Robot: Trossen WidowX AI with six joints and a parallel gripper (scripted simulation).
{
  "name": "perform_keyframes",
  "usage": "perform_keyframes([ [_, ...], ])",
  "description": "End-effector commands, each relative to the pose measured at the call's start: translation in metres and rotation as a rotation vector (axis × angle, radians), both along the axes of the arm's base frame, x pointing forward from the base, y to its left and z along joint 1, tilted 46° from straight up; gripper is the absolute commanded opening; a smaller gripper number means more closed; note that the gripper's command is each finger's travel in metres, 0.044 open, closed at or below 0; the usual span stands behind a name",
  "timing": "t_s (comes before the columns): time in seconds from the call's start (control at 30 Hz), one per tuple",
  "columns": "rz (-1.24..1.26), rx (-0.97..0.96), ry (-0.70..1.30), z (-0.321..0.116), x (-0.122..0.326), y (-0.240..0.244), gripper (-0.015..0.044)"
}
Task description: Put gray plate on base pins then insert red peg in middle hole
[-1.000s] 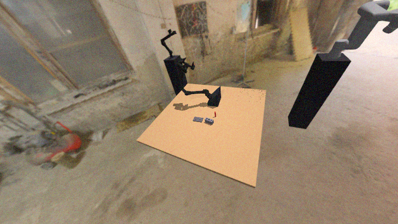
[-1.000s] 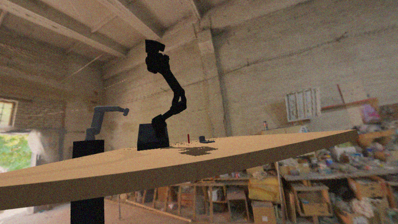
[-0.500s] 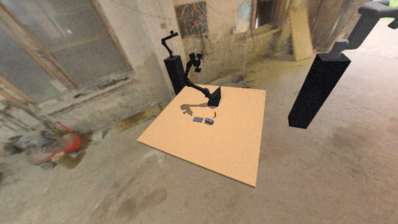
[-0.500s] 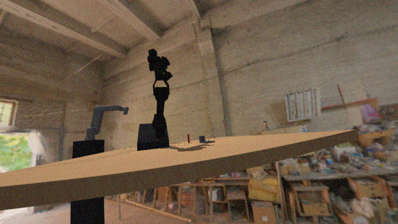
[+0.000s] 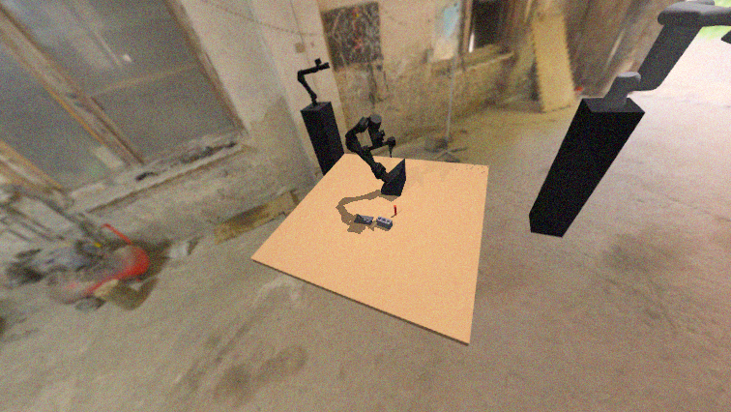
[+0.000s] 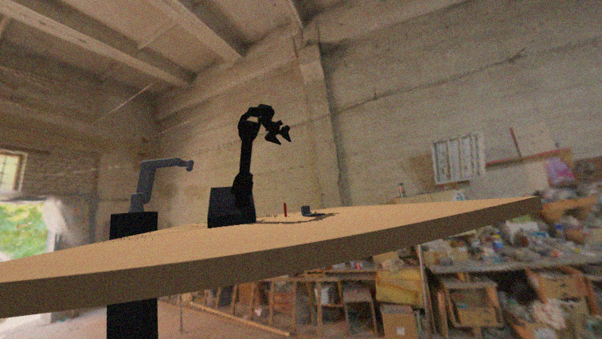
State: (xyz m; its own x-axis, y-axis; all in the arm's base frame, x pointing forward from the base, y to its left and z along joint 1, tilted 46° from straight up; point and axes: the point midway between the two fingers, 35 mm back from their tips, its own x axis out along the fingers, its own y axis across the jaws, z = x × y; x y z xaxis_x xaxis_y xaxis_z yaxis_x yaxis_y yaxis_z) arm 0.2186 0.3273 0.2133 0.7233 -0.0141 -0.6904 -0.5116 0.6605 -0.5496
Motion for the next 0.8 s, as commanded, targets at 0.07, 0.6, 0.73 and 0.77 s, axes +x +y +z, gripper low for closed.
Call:
perform_keyframes([
  [0.07, 0.019, -0.401, 0.173, -0.064, 0.061, -0.046, 0.0440],
  [0.6, 0.191, -0.951, 0.869, -0.185, 0.123, -0.197, 0.0440],
  [0.73, 0.191, -0.951, 0.869, -0.187, 0.124, -0.199, 0.0440],
  [0.77, 0.191, -0.951, 0.869, -0.193, 0.125, -0.204, 0.0440],
])
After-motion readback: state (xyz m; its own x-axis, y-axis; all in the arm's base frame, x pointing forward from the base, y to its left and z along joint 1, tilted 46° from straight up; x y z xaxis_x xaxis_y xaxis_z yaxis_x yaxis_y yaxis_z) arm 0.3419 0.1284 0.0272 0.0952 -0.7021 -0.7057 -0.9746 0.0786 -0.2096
